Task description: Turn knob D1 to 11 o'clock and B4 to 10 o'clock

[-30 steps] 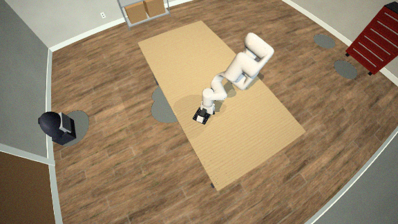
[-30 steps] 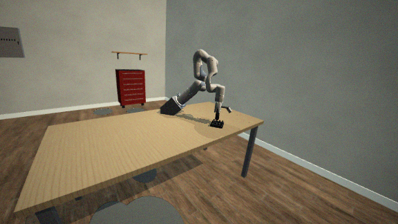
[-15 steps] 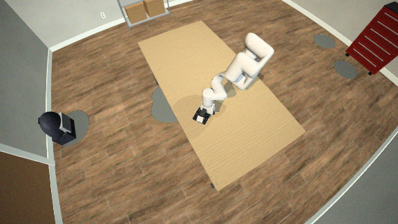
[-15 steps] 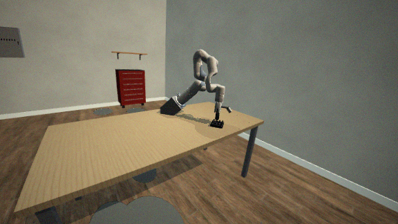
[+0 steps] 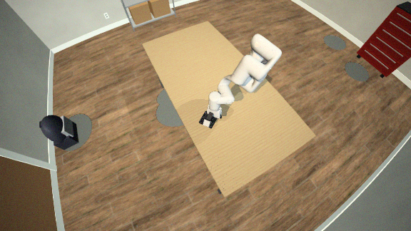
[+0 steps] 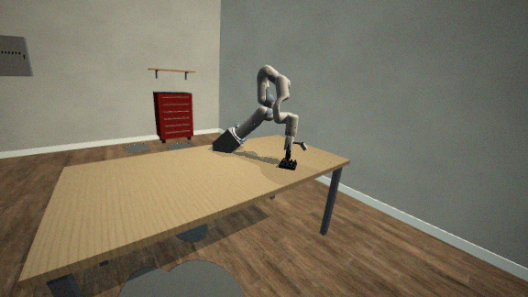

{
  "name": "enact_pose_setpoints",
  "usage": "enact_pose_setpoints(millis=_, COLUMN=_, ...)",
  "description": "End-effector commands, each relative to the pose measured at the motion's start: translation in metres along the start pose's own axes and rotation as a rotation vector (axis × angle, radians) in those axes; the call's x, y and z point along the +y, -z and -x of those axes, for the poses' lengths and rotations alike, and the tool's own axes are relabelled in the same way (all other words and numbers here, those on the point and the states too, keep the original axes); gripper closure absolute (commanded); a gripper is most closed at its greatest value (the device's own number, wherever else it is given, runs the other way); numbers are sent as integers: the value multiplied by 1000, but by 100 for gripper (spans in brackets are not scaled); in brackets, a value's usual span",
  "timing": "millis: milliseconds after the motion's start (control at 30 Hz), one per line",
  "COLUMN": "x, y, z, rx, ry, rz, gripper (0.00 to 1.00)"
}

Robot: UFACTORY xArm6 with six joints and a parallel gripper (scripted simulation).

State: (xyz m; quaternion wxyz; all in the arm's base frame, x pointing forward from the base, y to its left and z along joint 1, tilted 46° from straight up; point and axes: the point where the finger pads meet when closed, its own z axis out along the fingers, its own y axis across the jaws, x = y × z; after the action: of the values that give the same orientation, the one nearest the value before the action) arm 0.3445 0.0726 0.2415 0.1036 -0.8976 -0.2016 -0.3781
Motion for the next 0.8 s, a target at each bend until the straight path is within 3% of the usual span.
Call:
enact_pose_setpoints(millis=0, x=0, y=-1, z=-1, rx=3, ry=1, rz=1, gripper=81)
enact_pose_setpoints(millis=767, x=0, y=-5, z=-1, rx=3, ry=1, rz=1, gripper=81)
